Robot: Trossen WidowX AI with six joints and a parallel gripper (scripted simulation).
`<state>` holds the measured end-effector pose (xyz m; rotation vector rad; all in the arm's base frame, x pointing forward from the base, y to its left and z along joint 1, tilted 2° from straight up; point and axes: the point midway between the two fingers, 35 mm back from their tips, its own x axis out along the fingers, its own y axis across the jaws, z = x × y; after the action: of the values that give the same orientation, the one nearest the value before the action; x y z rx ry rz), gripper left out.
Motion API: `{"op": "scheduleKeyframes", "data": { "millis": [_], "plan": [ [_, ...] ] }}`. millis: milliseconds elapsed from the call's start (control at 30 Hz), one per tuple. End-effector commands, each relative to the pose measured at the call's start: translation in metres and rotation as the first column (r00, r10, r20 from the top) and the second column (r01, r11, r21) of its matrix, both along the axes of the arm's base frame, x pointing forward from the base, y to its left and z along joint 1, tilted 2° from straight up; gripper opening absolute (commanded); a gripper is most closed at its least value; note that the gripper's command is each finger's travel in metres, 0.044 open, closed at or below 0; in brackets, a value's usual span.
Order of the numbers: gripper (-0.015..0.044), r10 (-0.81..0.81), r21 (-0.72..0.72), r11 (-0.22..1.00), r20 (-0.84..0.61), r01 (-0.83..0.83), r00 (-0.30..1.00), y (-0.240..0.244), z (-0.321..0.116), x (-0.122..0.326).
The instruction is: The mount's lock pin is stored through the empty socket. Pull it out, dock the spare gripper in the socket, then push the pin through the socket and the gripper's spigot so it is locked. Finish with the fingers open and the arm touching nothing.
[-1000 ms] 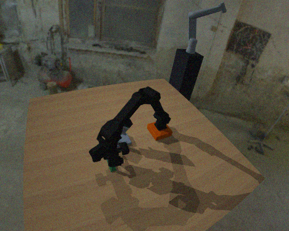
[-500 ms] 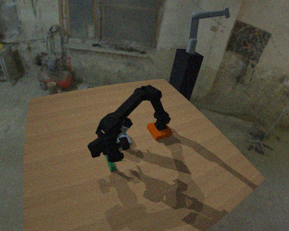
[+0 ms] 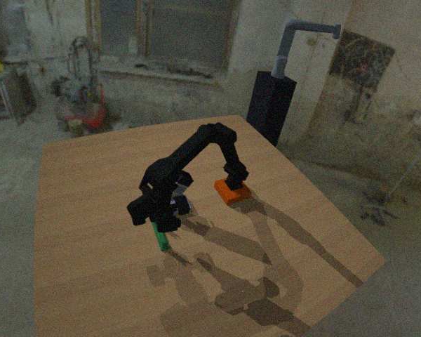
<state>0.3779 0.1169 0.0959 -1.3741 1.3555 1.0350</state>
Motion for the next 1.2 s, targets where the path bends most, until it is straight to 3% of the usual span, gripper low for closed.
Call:
{"op": "scheduleKeyframes", "data": {
  "millis": [0, 1167],
  "plan": [
    [0.0, 0.0, 0.0, 1.0, 0.0, 0.0, 1.0, 0.0, 0.0, 0.0],
    [0.0, 0.014, 0.006, 1.0, -0.007, -0.014, 1.0, 0.008, 0.013, -0.077]
  ]
}}
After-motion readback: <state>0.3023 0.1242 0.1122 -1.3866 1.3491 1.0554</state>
